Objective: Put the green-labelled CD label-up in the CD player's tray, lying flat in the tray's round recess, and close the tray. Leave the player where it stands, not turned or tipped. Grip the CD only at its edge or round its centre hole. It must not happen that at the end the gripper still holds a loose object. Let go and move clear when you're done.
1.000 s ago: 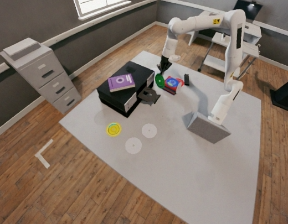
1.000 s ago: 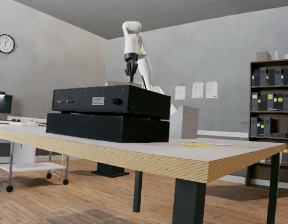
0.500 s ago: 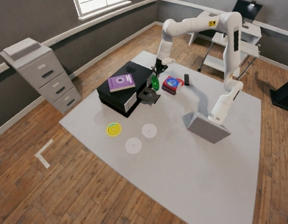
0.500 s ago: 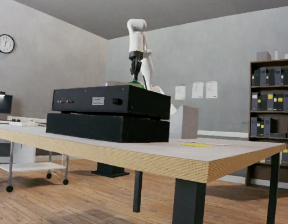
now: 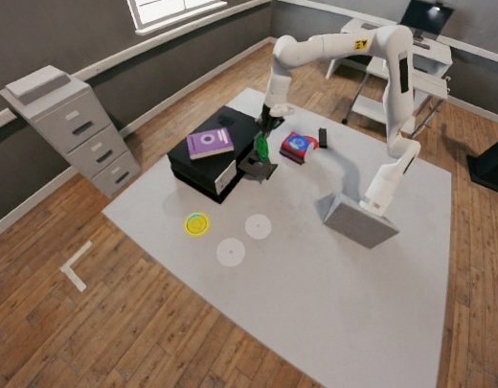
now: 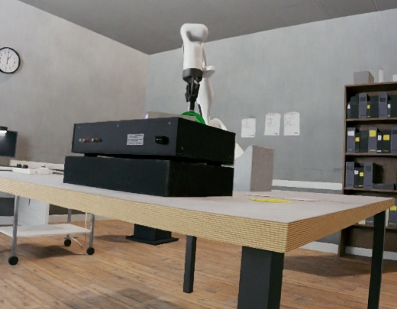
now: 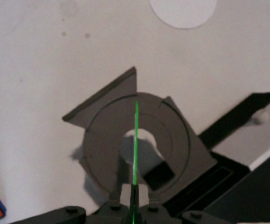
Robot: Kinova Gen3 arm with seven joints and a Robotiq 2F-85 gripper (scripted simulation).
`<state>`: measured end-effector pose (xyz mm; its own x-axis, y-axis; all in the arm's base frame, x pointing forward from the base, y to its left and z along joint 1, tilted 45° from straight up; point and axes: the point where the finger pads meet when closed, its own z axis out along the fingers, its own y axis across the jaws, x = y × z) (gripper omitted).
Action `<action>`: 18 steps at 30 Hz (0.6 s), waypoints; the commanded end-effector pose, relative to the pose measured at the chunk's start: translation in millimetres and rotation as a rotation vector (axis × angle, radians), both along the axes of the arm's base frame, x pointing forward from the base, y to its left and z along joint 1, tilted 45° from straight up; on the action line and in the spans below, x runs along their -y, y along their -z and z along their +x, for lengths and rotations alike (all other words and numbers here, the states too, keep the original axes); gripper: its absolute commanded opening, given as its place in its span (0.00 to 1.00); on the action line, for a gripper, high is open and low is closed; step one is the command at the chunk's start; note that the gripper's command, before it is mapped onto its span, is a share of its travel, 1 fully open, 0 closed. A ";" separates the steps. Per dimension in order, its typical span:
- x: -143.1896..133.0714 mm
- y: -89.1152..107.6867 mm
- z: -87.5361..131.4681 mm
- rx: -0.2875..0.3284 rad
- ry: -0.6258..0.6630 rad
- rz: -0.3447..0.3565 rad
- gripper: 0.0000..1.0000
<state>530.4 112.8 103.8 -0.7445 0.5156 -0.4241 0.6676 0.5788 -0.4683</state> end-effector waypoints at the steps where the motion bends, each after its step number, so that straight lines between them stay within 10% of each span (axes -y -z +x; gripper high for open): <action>1: -4.6 7.0 2.7 0.005 0.004 -0.006 0.11; 18: -11.9 14.9 7.6 0.027 0.026 -0.008 0.11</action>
